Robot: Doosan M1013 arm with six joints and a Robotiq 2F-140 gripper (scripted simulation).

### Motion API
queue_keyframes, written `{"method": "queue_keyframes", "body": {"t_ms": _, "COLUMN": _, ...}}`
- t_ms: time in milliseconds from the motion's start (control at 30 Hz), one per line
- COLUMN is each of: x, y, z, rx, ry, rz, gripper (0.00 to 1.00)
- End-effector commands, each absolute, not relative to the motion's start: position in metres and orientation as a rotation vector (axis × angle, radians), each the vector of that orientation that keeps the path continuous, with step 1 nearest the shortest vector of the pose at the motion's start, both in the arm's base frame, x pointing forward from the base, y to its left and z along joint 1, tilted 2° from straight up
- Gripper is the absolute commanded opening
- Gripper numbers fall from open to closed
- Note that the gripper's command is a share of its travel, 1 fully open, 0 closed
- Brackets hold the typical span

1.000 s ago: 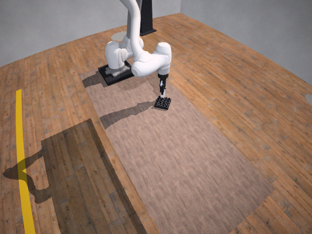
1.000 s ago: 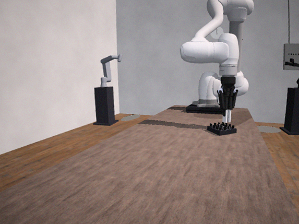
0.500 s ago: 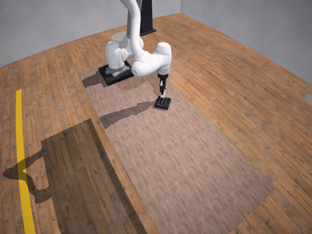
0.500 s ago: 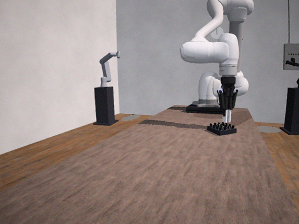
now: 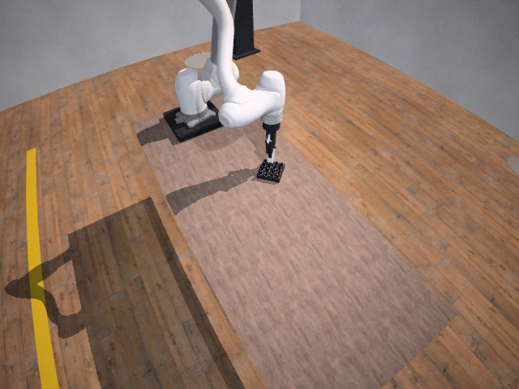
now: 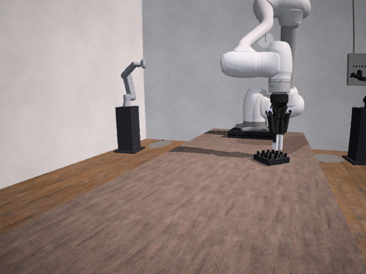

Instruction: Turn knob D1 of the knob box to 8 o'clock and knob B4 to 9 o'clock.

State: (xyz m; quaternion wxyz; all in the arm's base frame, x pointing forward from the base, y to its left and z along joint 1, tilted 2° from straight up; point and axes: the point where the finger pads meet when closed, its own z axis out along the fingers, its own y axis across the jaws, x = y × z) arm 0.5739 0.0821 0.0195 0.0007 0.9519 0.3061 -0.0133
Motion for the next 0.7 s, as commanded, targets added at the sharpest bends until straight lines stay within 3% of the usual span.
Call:
{"method": "queue_keyframes", "body": {"t_ms": 0, "x": 0.574, "y": 0.082, "z": 0.017, "rx": 2.989, "ry": 0.961, "rz": -0.042, "gripper": 0.12}}
{"method": "queue_keyframes", "body": {"t_ms": 667, "x": 0.574, "y": 0.082, "z": 0.007, "rx": 2.989, "ry": 0.961, "rz": -0.042, "gripper": 0.12}}
